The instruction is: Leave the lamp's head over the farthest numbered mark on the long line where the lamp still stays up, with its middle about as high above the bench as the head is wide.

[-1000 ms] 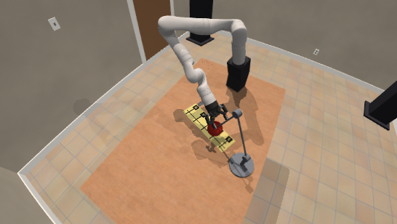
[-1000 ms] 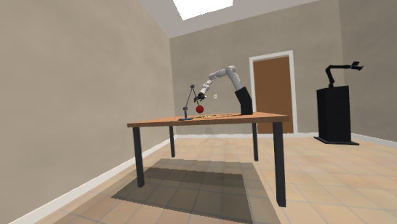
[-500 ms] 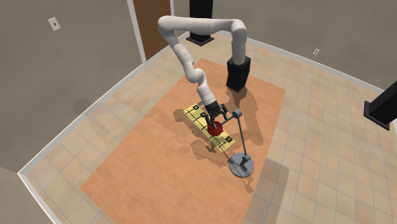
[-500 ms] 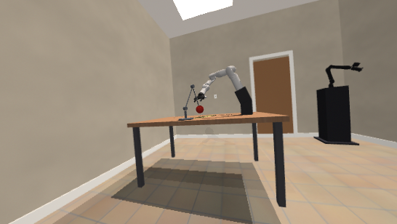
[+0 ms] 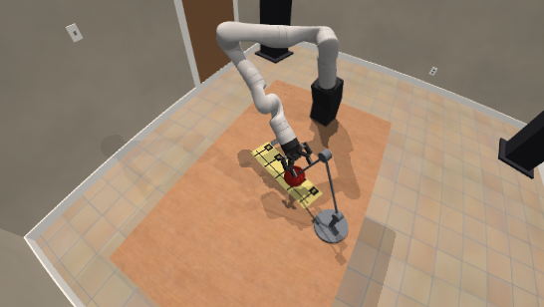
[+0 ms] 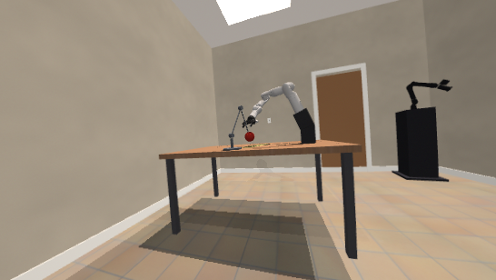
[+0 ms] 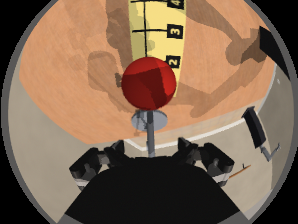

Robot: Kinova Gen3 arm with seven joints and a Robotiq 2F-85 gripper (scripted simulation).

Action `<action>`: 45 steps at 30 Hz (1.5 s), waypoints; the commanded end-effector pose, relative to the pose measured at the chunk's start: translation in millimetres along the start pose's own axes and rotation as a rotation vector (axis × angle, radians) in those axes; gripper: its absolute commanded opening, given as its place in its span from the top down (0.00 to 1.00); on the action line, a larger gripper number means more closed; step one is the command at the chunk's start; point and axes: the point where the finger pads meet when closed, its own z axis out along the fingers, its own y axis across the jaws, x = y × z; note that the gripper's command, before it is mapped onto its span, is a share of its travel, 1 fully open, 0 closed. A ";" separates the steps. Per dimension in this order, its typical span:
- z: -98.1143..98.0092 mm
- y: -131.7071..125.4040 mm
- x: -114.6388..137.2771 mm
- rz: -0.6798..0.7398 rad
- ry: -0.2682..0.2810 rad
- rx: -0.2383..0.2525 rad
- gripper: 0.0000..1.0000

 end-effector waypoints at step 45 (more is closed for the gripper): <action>-65.3 0.9 -1.0 -0.001 0.000 0.000 0.00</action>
